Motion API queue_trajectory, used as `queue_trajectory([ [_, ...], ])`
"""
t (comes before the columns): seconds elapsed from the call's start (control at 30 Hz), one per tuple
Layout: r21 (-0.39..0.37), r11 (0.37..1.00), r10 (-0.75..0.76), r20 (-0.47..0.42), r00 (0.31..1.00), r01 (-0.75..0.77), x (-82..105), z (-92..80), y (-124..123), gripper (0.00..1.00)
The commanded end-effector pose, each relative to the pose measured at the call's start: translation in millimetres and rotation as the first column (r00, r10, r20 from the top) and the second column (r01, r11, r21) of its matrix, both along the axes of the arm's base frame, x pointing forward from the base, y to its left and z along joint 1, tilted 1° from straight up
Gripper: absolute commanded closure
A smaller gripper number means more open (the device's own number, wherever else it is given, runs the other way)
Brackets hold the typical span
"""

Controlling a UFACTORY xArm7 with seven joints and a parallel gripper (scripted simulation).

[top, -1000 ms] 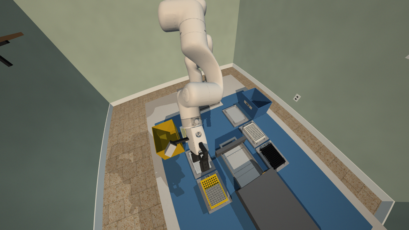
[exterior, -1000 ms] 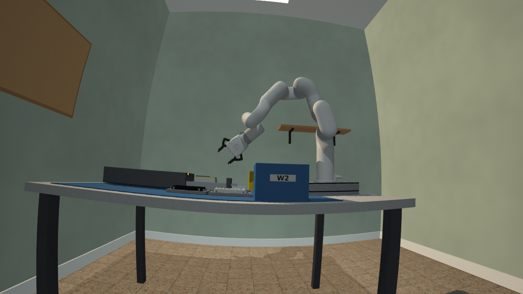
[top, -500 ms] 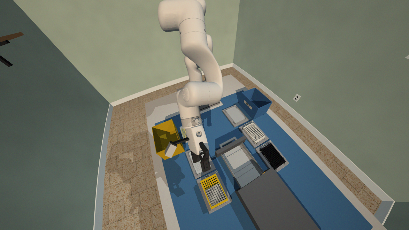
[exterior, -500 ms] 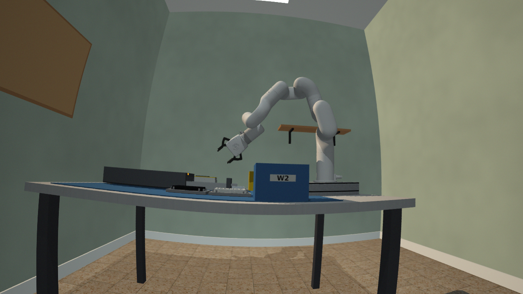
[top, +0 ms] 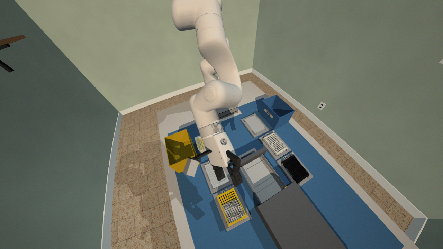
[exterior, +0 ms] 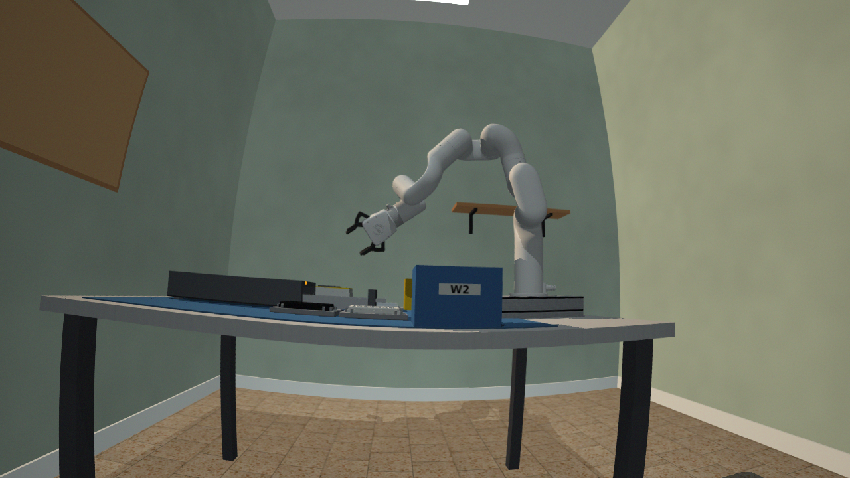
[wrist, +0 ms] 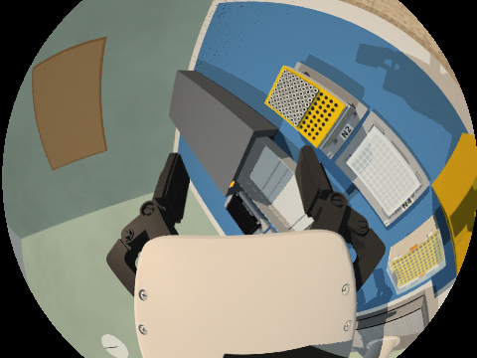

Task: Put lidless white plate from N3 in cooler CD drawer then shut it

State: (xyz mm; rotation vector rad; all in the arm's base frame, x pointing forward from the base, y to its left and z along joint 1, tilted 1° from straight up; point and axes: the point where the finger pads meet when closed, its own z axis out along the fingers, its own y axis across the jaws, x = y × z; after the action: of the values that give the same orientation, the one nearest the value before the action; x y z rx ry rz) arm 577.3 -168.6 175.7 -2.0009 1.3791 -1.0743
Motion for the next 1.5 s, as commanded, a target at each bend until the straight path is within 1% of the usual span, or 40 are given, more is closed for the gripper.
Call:
queue_trajectory([
  [0.0, -0.007, 0.997, 0.076, 0.009, 0.997, -0.076, 8.1, 12.0, 11.3, 0.00],
  [0.03, -0.007, 0.997, 0.076, 0.009, 0.997, -0.076, 8.3, 12.3, 11.7, 0.00],
  [0.1, -0.017, 0.990, 0.139, 0.016, 0.990, -0.139, 11.5, 17.4, 19.7, 0.00],
  [0.17, -0.017, 0.990, 0.139, 0.016, 0.990, -0.139, 13.3, 20.2, 24.1, 0.00],
  [0.23, -0.027, 0.979, 0.202, 0.018, 0.979, -0.202, 15.8, 24.9, 32.6, 0.00],
  [0.3, -0.027, 0.979, 0.202, 0.018, 0.979, -0.202, 17.2, 27.5, 37.4, 0.00],
  [0.37, -0.035, 0.964, 0.265, 0.016, 0.964, -0.264, 18.8, 31.6, 46.4, 0.00],
  [0.4, -0.035, 0.964, 0.265, 0.016, 0.964, -0.264, 19.7, 33.7, 50.9, 0.00],
  [0.47, -0.035, 0.964, 0.265, 0.016, 0.964, -0.264, 19.7, 33.7, 50.9, 0.00],
  [0.53, -0.042, 0.944, 0.327, 0.009, 0.945, -0.326, 20.5, 37.3, 60.1, 0.00],
  [0.6, -0.042, 0.944, 0.327, 0.009, 0.945, -0.326, 21.0, 39.5, 65.8, 0.00],
  [0.67, -0.048, 0.921, 0.386, -0.003, 0.922, -0.386, 21.0, 42.5, 75.3, 0.00],
  [0.73, -0.048, 0.921, 0.386, -0.003, 0.922, -0.386, 20.9, 44.1, 80.4, 0.00],
  [0.8, -0.053, 0.894, 0.444, -0.019, 0.896, -0.444, 19.9, 46.5, 90.1, 0.00],
  [0.87, -0.053, 0.894, 0.444, -0.019, 0.896, -0.444, 19.4, 47.8, 95.1, 0.00],
  [0.93, -0.055, 0.864, 0.498, -0.039, 0.866, -0.500, 17.5, 49.6, 104.8, 0.00],
  [0.97, -0.055, 0.864, 0.498, -0.039, 0.866, -0.500, 16.6, 50.5, 109.6, 0.00],
  [1.03, -0.055, 0.864, 0.498, -0.039, 0.866, -0.500, 16.6, 50.5, 109.6, 0.00],
  [1.1, -0.056, 0.832, 0.549, -0.064, 0.833, -0.553, 13.7, 51.7, 119.1, 0.00],
  [1.17, -0.056, 0.832, 0.549, -0.064, 0.833, -0.553, 12.4, 52.3, 123.7, 0.00],
  [1.23, -0.056, 0.797, 0.596, -0.093, 0.797, -0.602, 8.6, 52.9, 132.9, 0.00],
  [1.3, -0.056, 0.797, 0.596, -0.093, 0.797, -0.602, 6.8, 53.1, 137.1, 0.00],
  [1.37, -0.053, 0.760, 0.639, -0.126, 0.759, -0.648, 2.1, 53.1, 145.9, 0.00],
  [1.43, -0.053, 0.760, 0.639, -0.126, 0.759, -0.648, 0.1, 53.1, 149.6, 0.00],
  [1.47, -0.051, 0.741, 0.658, -0.144, 0.739, -0.669, -2.7, 52.8, 153.7, 0.00],
])
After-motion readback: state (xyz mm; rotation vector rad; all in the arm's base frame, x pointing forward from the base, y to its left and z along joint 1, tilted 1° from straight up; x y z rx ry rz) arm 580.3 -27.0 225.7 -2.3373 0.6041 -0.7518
